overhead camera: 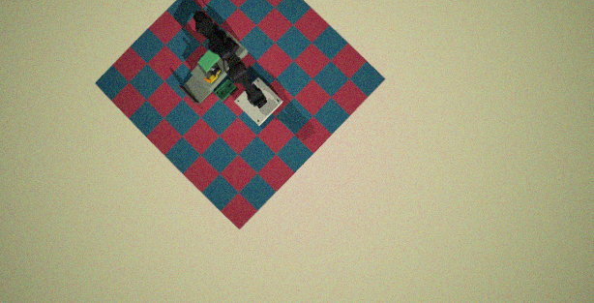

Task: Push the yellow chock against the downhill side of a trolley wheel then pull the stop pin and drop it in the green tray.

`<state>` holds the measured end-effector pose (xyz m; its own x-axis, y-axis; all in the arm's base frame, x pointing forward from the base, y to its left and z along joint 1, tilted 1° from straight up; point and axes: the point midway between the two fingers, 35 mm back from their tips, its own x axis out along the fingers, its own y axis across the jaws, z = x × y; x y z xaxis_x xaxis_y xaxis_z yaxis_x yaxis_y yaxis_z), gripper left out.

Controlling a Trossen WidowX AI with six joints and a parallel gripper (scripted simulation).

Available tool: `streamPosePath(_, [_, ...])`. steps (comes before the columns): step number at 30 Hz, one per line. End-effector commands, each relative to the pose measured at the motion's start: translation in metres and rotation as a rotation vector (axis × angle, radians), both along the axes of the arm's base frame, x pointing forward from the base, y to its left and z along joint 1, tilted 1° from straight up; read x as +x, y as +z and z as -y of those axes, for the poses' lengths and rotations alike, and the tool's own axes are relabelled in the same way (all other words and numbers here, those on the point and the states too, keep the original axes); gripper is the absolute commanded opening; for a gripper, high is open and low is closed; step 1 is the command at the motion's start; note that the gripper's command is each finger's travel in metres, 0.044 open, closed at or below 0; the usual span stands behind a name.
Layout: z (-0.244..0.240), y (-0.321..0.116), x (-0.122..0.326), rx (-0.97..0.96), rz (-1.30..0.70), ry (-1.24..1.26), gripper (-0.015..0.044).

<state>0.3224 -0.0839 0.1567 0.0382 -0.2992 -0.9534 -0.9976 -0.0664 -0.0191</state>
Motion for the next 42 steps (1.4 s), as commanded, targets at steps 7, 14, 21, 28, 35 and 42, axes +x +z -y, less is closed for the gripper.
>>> streamPosePath(7, [-0.001,0.009,0.0,-0.004,0.011,-0.006,0.0])
streamPosePath(14, [-0.001,0.013,0.0,-0.004,0.011,-0.006,0.0])
streamPosePath(21, [-0.001,0.017,0.0,-0.004,0.011,-0.006,0.0])
streamPosePath(28, [0.0,0.022,0.001,-0.004,0.011,-0.006,0.0])
streamPosePath(35, [0.013,0.025,0.001,-0.005,0.011,-0.006,0.0])
streamPosePath(42, [0.027,0.028,0.002,-0.006,0.011,-0.006,0.0])
